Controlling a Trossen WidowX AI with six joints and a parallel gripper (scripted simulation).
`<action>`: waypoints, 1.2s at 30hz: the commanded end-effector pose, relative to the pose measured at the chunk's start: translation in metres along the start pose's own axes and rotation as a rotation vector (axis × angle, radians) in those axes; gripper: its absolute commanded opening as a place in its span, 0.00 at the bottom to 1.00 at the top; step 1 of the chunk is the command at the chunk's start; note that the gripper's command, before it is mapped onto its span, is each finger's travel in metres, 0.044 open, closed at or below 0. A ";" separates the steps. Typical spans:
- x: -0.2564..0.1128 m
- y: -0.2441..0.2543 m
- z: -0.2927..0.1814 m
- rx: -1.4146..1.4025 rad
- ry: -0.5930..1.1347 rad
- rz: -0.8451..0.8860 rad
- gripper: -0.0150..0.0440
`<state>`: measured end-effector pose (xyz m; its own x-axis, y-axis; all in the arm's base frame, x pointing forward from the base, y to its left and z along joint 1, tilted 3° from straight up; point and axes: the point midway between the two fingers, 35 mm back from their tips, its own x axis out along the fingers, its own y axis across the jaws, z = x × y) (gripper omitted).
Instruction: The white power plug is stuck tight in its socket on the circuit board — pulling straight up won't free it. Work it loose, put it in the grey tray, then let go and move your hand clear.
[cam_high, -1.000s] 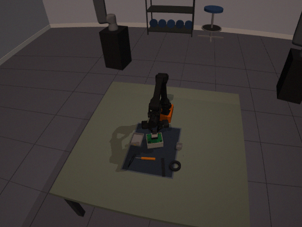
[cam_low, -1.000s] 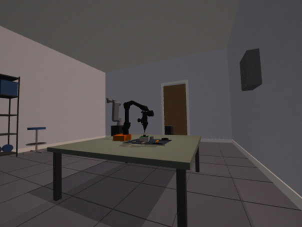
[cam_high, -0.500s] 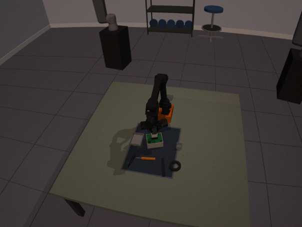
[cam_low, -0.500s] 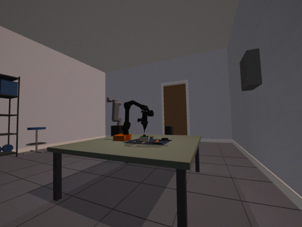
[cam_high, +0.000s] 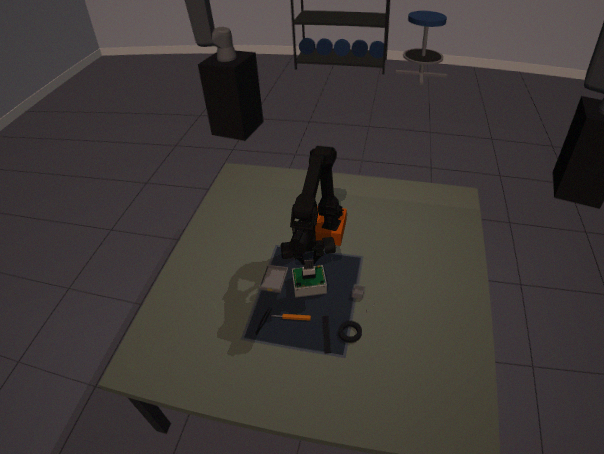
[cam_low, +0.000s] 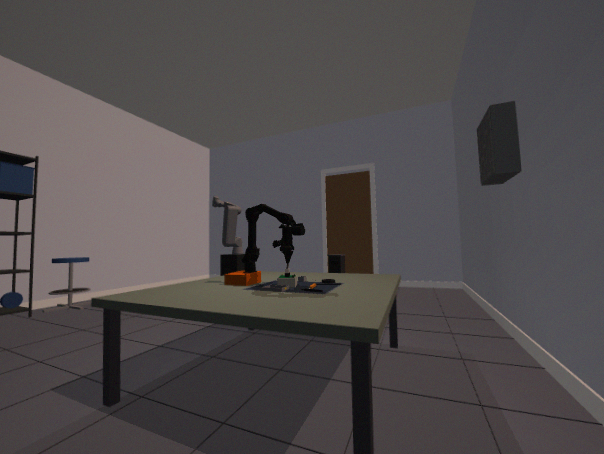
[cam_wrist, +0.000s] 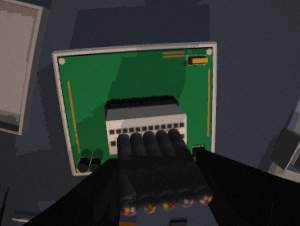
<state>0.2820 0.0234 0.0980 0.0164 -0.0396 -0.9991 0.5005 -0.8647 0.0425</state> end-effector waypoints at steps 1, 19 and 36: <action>0.004 0.003 -0.001 -0.002 0.006 0.008 0.43; 0.015 0.003 -0.001 -0.002 0.006 0.008 0.68; 0.021 0.003 -0.001 -0.002 0.006 0.008 0.32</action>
<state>0.2839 0.0222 0.0776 0.0252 -0.0363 -0.9990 0.4985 -0.8657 0.0441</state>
